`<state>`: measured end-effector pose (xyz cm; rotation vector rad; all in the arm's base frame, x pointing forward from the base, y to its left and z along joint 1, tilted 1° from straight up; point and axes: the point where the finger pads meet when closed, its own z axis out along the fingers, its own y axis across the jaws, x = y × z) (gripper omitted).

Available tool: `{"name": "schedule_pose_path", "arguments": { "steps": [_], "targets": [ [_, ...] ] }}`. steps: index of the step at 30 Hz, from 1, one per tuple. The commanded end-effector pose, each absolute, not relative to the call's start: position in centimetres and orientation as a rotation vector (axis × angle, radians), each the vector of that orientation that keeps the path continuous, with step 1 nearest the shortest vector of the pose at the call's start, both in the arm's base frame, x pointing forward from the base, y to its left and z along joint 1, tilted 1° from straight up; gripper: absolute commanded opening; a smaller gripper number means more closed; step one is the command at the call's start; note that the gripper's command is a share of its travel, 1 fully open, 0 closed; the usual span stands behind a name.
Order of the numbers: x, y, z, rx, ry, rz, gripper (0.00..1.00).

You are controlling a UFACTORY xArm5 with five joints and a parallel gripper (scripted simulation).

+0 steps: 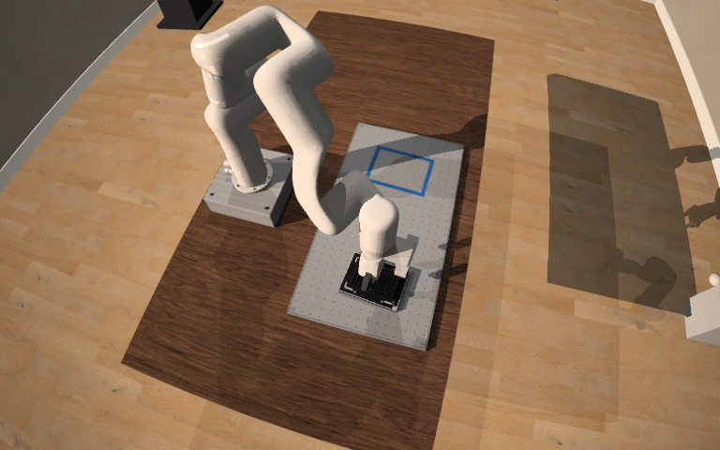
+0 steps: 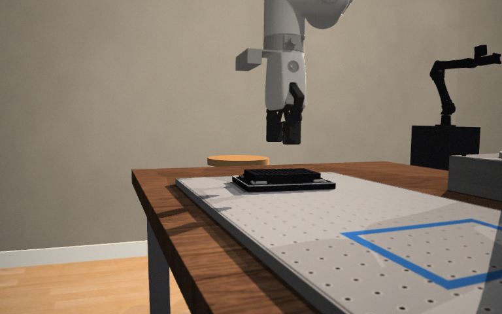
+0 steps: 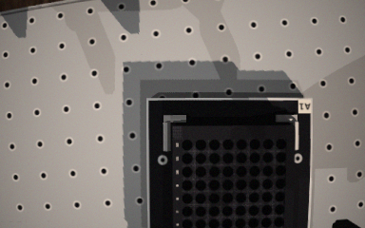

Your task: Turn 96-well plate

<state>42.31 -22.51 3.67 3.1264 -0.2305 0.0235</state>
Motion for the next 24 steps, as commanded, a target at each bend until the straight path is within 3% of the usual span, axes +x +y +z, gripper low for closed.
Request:
{"name": "schedule_pose_path", "arguments": {
  "steps": [1,24],
  "targets": [
    [42.4,-22.6,2.8,3.12,-0.23,0.025,1.0],
    [42.5,-22.6,-0.1,3.12,-0.23,0.025,1.0]
  ]
}}
